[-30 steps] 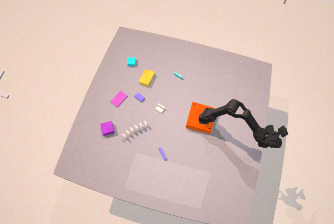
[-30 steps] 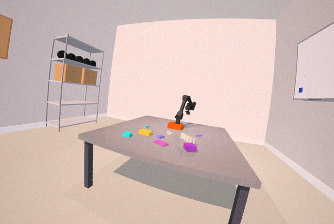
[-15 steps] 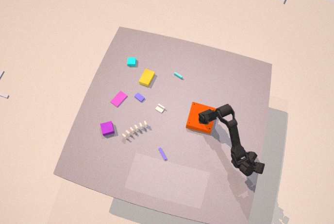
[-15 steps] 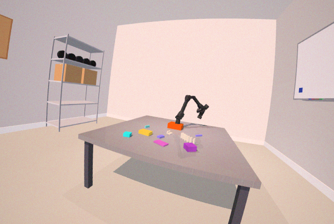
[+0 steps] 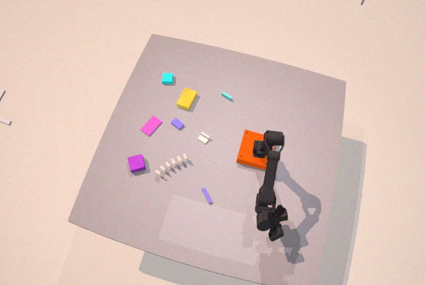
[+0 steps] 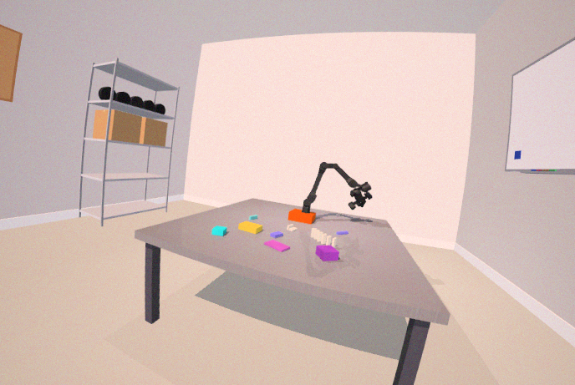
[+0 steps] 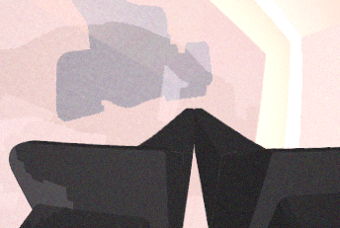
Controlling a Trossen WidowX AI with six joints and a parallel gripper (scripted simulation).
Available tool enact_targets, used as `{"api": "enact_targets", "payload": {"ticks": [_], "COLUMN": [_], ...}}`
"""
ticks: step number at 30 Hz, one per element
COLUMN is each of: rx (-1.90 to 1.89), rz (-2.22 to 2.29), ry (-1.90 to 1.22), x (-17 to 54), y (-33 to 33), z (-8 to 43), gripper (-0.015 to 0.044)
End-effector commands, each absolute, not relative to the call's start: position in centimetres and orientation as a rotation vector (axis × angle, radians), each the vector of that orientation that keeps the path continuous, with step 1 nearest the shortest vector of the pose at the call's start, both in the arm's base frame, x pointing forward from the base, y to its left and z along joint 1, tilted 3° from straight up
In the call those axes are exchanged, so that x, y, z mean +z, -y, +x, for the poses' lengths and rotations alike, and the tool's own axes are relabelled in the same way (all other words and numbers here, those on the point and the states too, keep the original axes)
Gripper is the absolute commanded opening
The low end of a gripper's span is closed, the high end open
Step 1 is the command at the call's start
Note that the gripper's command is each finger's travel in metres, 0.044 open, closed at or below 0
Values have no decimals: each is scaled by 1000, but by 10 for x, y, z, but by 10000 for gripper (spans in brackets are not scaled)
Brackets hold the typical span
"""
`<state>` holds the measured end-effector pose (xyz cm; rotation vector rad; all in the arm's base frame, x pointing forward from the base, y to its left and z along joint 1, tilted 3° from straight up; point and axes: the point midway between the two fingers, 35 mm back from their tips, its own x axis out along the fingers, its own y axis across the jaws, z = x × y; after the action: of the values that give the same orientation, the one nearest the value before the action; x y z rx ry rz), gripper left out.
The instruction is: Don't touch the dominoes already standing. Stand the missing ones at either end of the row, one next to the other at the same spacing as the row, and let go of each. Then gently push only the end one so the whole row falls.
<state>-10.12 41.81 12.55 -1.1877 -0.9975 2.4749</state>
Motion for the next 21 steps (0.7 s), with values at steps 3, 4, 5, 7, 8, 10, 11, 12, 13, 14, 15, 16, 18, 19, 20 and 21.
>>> {"api": "enact_targets", "payload": {"ticks": [3, 4, 5, 7, 8, 10, 11, 12, 13, 14, 15, 16, 18, 19, 20, 21], "rx": [2304, 2271, 2246, 2181, 2144, 2068, 2030, 1991, 1952, 1913, 1870, 1826, 1738, 1694, 1650, 1605], "rz": [-1314, -1329, -1329, -1336, -1344, -1354, -1357, -1358, -1357, -1355, -1350, -1343, -1325, -1313, -1299, -1284], "ry": [609, 544, 470, 327, 263, 139, 77, 16, -44, -103, -167, -230, -353, -413, -473, -531], "x": [110, 108, 105, 99, 97, 92, 90, 87, 85, 83, 81, 79, 75, 73, 71, 70], "y": [-413, -410, -405, -393, -386, -371, -363, -353, -343, -333, -321, -308, -280, -266, -251, -236], "z": [2, 20, 33, 63, 80, 112, 128, 143, 157, 171, 185, 199, 223, 234, 244, 254], "gripper": [0, 0, 0, 0, 0, 0, 0, 0, 0, 0, 0, 0, 0, 0, 0, 0]}}
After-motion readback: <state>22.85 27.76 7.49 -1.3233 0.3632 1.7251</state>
